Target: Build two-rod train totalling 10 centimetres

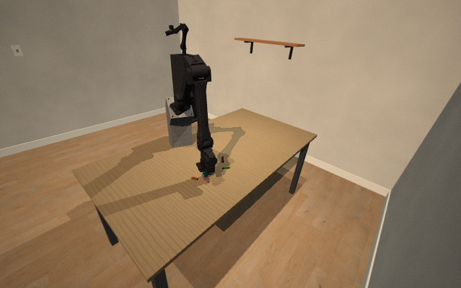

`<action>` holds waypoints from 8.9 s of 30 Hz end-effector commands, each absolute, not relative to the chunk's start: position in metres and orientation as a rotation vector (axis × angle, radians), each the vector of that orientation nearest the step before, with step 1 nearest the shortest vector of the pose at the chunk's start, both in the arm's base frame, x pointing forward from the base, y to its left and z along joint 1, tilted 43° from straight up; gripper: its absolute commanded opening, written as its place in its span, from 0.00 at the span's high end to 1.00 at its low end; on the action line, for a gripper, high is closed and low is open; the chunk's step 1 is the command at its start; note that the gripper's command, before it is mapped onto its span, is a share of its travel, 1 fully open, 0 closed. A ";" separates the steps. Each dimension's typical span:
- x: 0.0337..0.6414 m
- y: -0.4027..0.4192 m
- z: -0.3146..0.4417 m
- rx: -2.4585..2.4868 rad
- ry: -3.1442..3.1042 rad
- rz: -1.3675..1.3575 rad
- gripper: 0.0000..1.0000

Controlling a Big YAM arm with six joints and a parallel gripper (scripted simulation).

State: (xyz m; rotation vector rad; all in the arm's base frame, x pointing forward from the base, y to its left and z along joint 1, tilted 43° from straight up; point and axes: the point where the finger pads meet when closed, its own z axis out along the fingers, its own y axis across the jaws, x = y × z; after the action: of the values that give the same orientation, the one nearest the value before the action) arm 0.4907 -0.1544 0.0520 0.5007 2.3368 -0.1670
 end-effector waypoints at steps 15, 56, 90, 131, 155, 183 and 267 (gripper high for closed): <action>0.492 -0.152 0.056 0.479 2.325 -0.172 0.96; 0.494 -0.150 0.056 0.475 2.328 -0.171 0.96; 0.494 -0.150 0.056 0.473 2.330 -0.171 0.96; 0.501 -0.157 0.049 0.482 2.322 -0.174 0.96; 0.501 -0.157 0.049 0.482 2.322 -0.174 0.96; 0.501 -0.157 0.049 0.482 2.322 -0.174 0.77; 0.386 -0.105 0.203 0.490 2.291 -0.160 0.00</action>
State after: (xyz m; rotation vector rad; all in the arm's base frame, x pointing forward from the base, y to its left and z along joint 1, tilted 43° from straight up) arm 0.3805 -0.1082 0.1865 0.4879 2.3122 -0.1700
